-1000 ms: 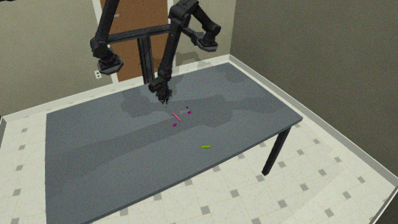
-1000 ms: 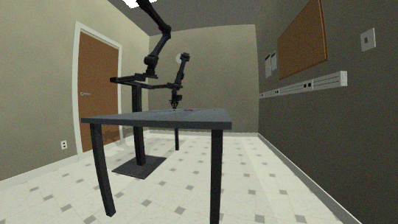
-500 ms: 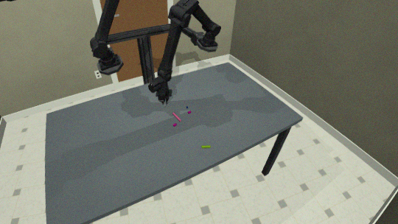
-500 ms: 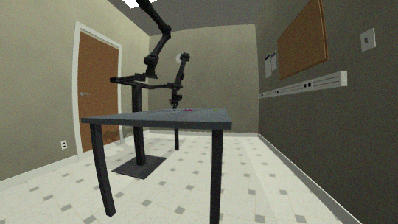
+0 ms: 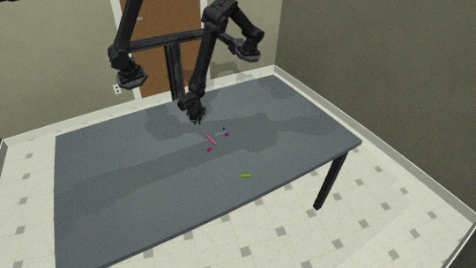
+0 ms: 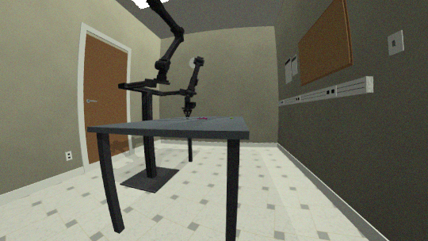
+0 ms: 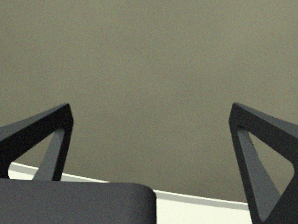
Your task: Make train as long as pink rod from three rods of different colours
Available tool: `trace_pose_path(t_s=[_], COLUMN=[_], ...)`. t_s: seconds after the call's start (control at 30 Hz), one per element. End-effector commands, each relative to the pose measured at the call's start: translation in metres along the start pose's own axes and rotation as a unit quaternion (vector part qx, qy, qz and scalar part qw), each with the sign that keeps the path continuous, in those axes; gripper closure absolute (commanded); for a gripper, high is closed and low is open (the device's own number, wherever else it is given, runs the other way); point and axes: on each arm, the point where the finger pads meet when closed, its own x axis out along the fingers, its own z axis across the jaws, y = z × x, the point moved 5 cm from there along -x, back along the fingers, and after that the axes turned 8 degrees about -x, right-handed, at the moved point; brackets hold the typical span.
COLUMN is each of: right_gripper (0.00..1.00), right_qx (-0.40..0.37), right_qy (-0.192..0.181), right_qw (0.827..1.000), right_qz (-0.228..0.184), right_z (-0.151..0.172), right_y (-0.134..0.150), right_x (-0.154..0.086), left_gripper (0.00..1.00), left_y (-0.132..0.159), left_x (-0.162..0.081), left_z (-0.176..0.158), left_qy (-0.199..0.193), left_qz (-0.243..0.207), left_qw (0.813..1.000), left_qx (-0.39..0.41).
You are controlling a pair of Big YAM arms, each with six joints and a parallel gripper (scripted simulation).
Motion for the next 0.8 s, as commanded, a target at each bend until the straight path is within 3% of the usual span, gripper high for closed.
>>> trace_pose_path(t_s=[0.0, 0.77], right_gripper=[0.0, 0.0], right_qx=[0.005, 0.005], right_qy=[0.016, 0.016], right_qw=[0.999, 0.999], right_qz=[-0.029, -0.029], right_z=[-0.013, -0.013], right_y=[-0.019, -0.019], right_x=[-0.007, -0.007], left_gripper=[0.77, 0.77], left_y=[-0.006, 0.007], left_x=[0.003, 0.001], left_z=[-0.002, -0.005], left_qy=[0.005, 0.004], left_qz=[-0.007, -0.006], left_qw=[1.0, 1.0], left_qx=[-0.003, 0.003])
